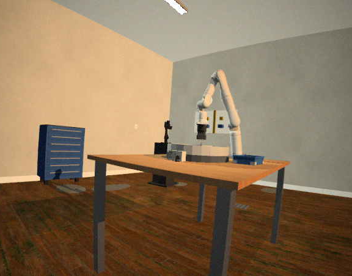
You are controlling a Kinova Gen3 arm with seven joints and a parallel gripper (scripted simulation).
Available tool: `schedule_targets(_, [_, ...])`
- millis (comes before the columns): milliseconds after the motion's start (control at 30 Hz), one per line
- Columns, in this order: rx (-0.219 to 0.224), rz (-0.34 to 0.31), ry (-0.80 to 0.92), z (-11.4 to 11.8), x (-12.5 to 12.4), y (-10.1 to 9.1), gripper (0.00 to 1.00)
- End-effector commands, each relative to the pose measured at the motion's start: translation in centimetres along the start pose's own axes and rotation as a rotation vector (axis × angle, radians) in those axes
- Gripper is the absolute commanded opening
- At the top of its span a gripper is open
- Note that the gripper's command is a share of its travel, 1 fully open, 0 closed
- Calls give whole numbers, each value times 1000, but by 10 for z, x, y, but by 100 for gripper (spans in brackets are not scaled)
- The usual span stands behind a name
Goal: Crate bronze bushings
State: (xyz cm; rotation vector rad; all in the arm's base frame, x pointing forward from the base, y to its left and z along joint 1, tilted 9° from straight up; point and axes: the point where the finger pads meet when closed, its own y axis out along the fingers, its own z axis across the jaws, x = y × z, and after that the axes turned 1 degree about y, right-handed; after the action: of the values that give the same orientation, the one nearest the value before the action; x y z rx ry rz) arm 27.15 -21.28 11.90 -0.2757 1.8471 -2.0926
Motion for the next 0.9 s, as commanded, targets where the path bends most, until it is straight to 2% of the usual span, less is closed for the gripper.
schedule_targets(0, [1,0,0,0,0,-2,0])
schedule_targets(133, [1,0,0,0,0,-8,0])
schedule_targets(533, [1,0,0,0,0,-8,0])
schedule_targets(867, [1,0,0,0,0,-15,0])
